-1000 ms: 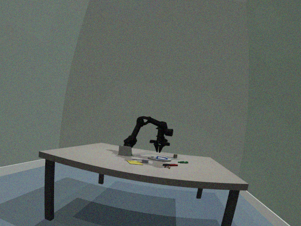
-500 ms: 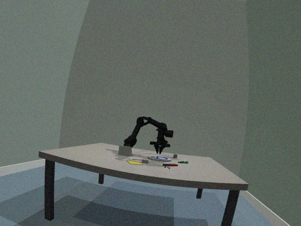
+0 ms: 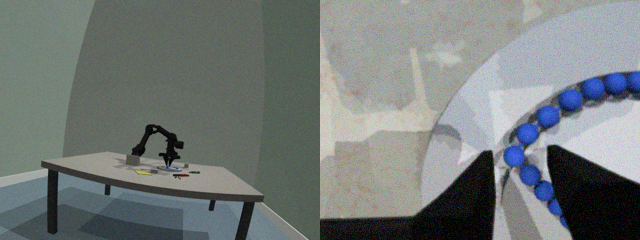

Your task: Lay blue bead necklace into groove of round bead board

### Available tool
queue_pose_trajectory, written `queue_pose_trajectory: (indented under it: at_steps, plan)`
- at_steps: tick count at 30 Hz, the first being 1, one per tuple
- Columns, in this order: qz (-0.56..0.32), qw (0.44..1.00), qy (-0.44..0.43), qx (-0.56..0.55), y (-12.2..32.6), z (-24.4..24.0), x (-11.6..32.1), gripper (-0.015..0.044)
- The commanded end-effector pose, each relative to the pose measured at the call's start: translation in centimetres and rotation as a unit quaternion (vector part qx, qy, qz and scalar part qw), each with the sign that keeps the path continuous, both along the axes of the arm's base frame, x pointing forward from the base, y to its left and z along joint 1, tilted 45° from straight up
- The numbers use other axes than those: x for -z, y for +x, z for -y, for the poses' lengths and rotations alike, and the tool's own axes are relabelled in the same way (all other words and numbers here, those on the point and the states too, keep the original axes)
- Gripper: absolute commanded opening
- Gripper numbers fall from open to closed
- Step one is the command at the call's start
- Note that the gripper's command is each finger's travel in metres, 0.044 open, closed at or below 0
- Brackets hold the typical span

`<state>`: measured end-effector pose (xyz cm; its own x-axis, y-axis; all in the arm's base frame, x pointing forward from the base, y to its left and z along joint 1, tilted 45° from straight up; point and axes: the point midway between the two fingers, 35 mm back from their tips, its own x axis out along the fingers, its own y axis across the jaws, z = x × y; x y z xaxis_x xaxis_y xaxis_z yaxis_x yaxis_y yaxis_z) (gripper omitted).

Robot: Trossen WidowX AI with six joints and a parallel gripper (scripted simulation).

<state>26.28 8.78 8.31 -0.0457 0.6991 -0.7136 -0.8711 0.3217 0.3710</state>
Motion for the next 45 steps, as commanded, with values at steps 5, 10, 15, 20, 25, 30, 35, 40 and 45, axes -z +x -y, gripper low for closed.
queue_pose_trajectory:
  at_steps: [5, 10, 15, 20, 25, 30, 35, 40, 45]
  plan:
    - [-0.001, 1.0, 0.0, 0.0, -0.06, -0.13, 0.11, 0.0067]
    - [-0.001, 1.0, 0.0, 0.0, -0.06, -0.13, 0.11, 0.0]
    - [-0.001, 1.0, 0.0, 0.0, -0.06, -0.13, 0.11, 0.0]
    - [-0.001, 1.0, 0.0, 0.0, -0.06, -0.13, 0.11, 0.0]
    - [-0.001, 1.0, 0.0, 0.0, -0.06, -0.13, 0.11, 0.0]
    - [-0.001, 1.0, 0.0, 0.0, -0.06, -0.13, 0.11, 0.0]
    - [-0.001, 1.0, 0.0, 0.0, -0.06, -0.13, 0.11, 0.0]
    - [-0.001, 1.0, 0.0, 0.0, -0.06, -0.13, 0.11, 0.0]
    - [-0.004, 1.0, 0.003, 0.001, -0.16, 0.3, -0.31, 0.0]
